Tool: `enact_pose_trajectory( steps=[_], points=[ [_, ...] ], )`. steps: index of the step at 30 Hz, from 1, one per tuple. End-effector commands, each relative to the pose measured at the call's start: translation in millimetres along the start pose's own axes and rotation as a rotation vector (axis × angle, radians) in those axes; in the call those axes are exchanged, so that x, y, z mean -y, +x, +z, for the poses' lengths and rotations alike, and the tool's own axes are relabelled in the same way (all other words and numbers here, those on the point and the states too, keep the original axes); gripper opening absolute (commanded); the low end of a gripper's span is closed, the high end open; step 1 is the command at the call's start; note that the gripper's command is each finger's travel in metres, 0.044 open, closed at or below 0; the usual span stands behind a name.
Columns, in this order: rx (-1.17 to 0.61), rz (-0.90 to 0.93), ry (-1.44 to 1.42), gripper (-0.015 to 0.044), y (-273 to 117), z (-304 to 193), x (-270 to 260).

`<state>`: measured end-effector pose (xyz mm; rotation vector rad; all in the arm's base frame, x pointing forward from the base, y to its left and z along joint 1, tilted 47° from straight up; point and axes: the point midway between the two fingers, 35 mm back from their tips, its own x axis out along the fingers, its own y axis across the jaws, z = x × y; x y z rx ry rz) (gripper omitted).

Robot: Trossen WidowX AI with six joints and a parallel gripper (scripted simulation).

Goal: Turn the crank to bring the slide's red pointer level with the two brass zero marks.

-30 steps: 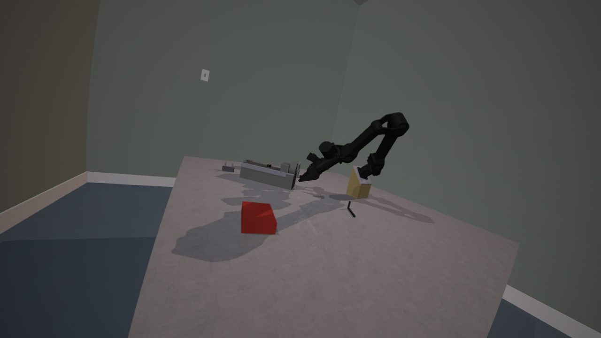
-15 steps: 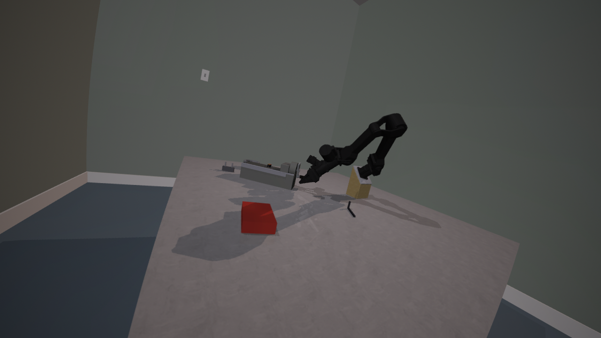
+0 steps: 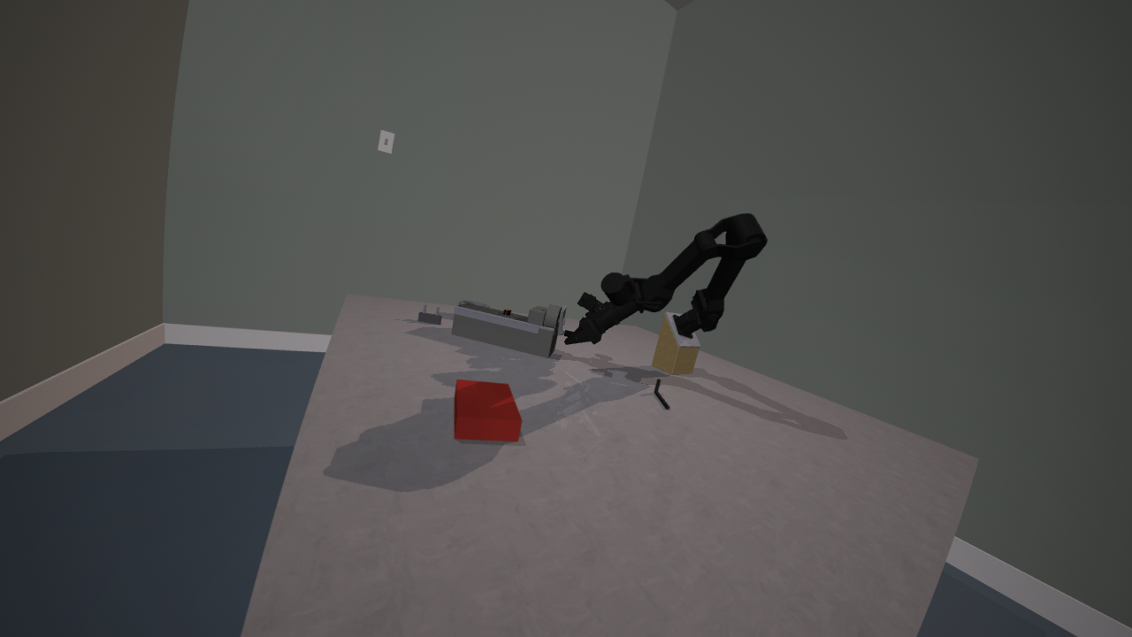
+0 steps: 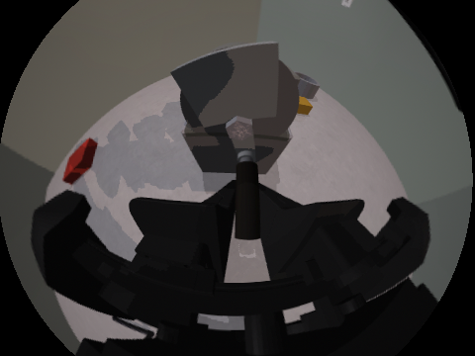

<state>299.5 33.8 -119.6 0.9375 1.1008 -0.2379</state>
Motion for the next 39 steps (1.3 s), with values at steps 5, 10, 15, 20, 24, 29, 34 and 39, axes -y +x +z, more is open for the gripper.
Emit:
enact_pose_trajectory(
  steps=[5,10,15,20,24,29,34,39],
  points=[
    [-0.002,0.001,0.005,0.0000,0,0,-1],
    [-0.002,0.001,0.005,0.0000,1,-1,-3],
    [-0.002,0.001,0.005,0.0000,1,-1,-6],
    [-0.002,0.001,0.005,0.0000,2,-1,-9],
    [-0.002,0.001,0.005,0.0000,2,-1,-11],
    [-0.002,0.001,0.005,0.0000,2,-1,-12],
    [-0.002,0.001,0.005,0.0000,2,-1,-13],
    [-0.002,0.001,0.005,0.0000,2,-1,-14]
  ],
)
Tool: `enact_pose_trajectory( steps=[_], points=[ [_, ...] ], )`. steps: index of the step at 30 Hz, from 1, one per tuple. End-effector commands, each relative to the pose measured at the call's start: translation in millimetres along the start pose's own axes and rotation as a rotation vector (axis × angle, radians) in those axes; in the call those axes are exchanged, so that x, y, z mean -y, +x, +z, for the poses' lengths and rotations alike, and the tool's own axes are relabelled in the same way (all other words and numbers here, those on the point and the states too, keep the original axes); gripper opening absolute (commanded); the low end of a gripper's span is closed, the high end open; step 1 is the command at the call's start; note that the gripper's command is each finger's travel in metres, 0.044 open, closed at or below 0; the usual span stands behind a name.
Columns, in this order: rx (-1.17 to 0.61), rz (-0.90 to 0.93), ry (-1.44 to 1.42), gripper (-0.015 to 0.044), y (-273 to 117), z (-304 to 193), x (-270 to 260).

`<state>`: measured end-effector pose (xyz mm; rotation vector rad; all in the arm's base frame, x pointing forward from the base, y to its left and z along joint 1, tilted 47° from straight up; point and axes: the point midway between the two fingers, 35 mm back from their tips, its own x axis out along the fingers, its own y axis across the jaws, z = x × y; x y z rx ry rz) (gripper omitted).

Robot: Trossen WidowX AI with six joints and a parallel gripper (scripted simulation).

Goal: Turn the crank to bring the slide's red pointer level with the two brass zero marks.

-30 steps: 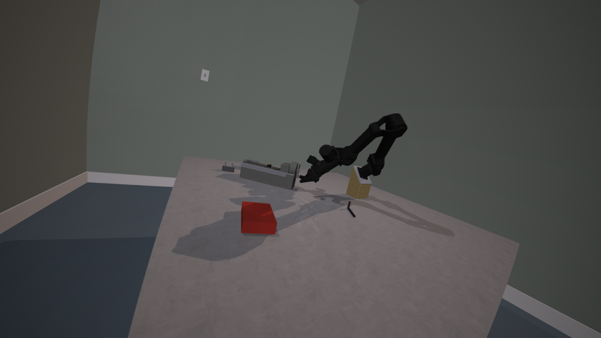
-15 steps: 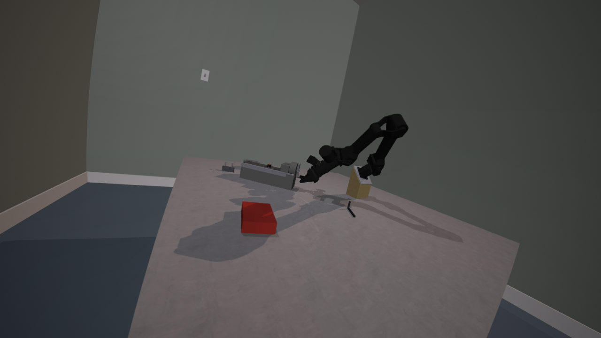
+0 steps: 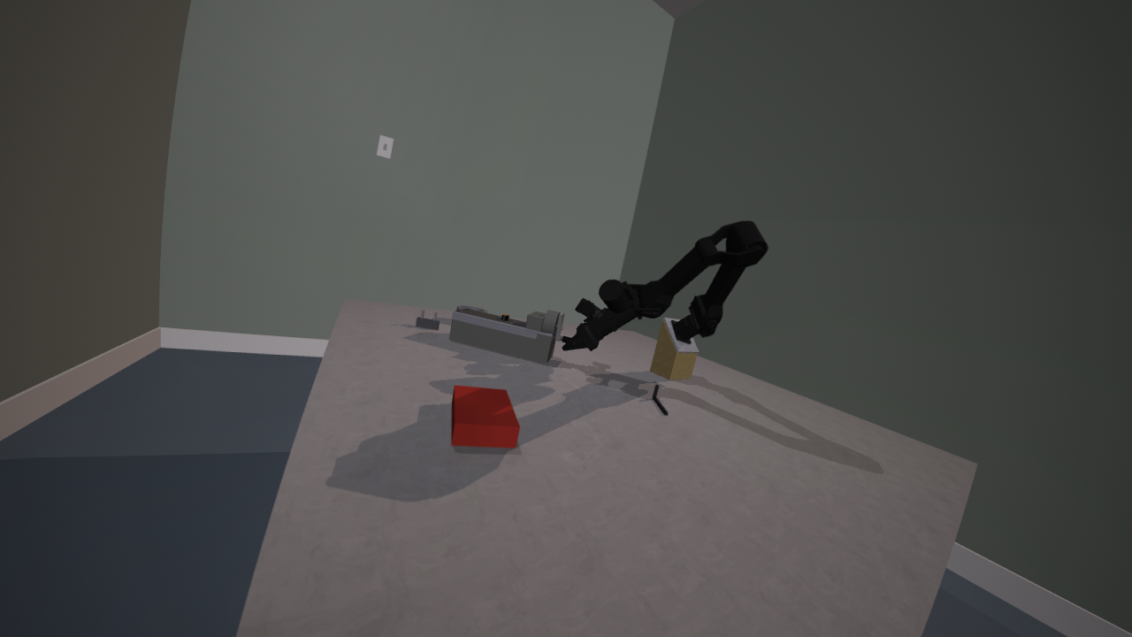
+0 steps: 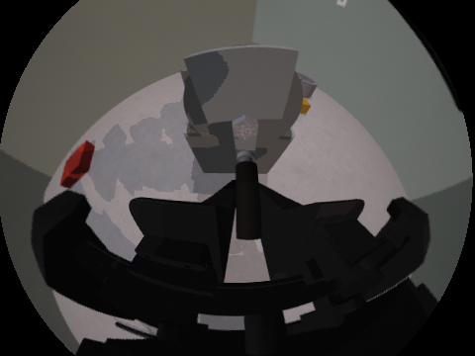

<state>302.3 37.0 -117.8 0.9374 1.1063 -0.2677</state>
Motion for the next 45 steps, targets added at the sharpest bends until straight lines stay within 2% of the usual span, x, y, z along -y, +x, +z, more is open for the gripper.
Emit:
enact_pose_trajectory(
  steps=[1,45],
  points=[
    [-0.008,0.024,-0.010,0.0000,0.8,-0.9,-9.2],
    [-0.008,0.024,-0.010,0.0000,-0.7,0.1,-15.2]
  ],
)
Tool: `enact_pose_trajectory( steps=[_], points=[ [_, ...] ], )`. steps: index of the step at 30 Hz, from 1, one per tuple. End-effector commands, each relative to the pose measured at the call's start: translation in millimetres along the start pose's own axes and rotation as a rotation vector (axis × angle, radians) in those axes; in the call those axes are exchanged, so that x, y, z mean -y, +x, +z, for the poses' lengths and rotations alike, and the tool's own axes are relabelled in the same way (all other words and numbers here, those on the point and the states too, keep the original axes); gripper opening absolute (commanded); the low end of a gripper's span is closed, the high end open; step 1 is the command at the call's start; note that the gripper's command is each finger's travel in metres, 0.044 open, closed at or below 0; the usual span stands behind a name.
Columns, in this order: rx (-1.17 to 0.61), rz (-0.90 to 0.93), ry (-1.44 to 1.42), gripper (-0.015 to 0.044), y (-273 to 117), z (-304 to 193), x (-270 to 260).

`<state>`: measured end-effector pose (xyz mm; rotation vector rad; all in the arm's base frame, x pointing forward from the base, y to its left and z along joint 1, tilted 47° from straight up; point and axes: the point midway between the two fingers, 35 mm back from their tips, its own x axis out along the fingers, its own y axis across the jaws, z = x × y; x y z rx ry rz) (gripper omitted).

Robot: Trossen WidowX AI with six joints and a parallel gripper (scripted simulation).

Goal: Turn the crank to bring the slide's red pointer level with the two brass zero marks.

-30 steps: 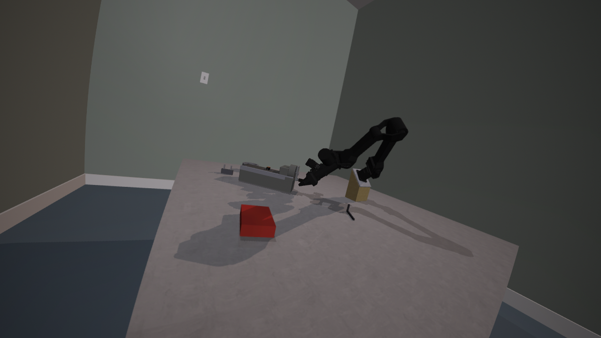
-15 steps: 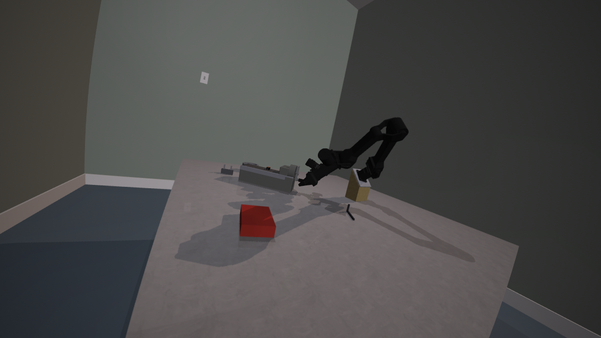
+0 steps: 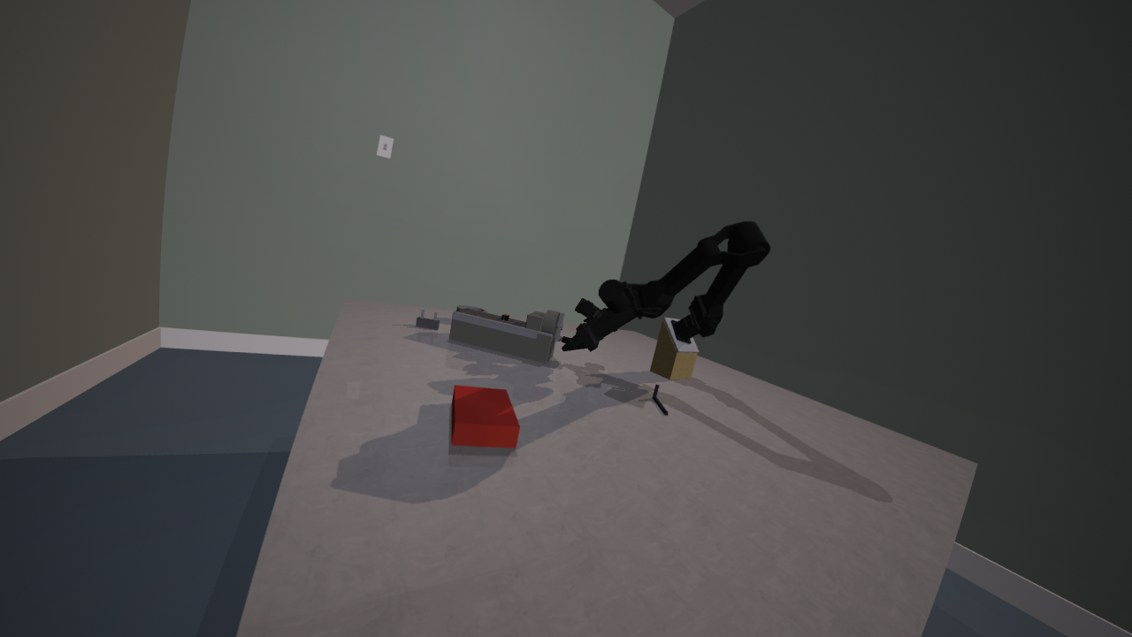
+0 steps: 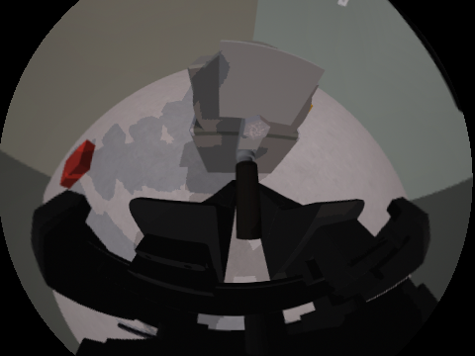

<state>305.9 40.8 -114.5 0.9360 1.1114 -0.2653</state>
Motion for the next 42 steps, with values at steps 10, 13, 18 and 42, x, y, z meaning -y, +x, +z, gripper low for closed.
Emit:
enact_pose_trajectory(
  steps=[10,13,18,42],
  points=[
    [-0.003,0.025,-0.008,0.0000,-1.0,0.7,-10.5],
    [-0.003,0.026,-0.008,0.0000,-1.2,0.8,-10.9],
    [-0.003,0.026,-0.008,0.0000,-1.5,1.0,-11.7],
    [-0.003,0.026,-0.008,0.0000,-3.9,2.8,-16.5]
  ],
)
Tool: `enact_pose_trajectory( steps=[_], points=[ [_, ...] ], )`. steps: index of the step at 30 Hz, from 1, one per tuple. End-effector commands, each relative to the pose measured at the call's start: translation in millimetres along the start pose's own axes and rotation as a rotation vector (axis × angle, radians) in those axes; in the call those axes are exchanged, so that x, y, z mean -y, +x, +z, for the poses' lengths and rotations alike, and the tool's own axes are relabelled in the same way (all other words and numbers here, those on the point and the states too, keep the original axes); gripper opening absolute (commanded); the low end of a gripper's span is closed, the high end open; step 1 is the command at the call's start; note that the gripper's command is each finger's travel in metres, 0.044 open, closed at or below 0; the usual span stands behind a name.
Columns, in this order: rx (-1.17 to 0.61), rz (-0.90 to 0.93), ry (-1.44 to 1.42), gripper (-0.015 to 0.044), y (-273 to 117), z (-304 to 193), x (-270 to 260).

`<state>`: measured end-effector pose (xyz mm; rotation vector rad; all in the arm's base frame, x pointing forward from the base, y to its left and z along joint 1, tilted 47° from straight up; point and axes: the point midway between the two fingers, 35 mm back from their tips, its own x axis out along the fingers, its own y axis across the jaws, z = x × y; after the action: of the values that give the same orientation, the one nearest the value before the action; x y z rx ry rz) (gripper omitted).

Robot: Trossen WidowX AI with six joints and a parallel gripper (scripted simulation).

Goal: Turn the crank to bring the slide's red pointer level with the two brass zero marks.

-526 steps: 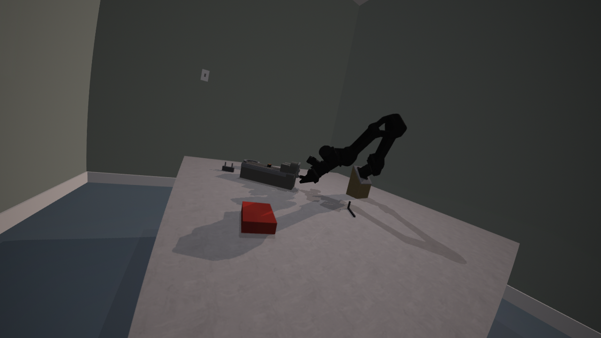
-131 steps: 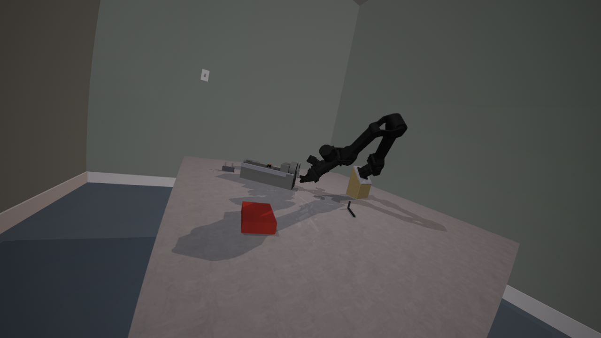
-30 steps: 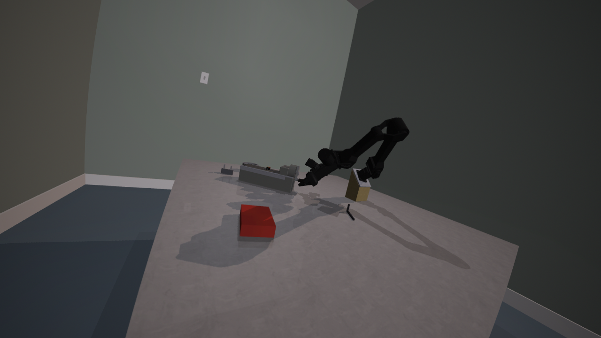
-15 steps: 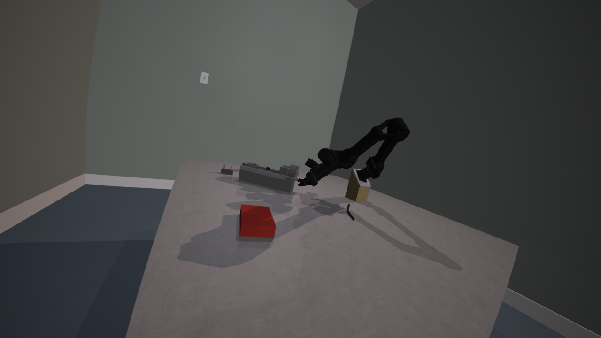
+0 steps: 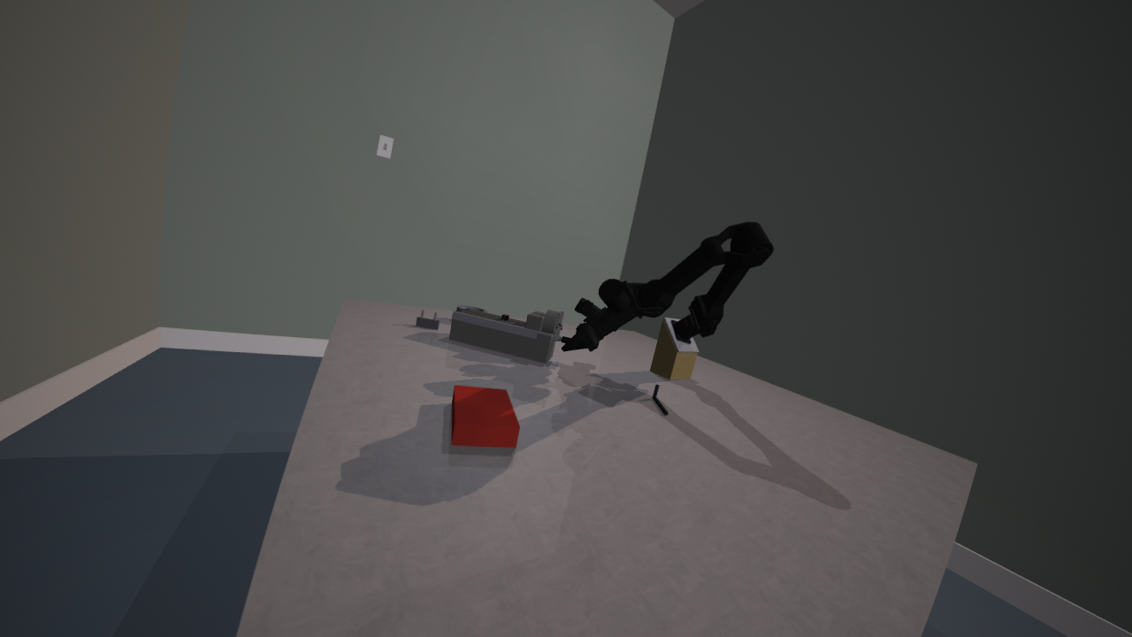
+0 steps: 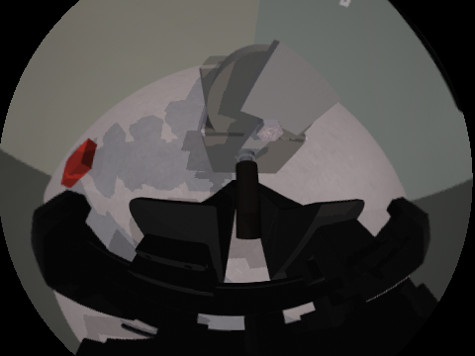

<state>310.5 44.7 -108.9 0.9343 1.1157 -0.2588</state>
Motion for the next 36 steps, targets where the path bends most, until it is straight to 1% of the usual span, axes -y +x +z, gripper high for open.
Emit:
enact_pose_trajectory(
  steps=[1,36],
  points=[
    [0.003,0.024,-0.004,0.0000,-2.4,2.1,-8.7],
    [0.003,0.024,-0.004,0.0000,-12.1,10.7,-17.3]
  ],
)
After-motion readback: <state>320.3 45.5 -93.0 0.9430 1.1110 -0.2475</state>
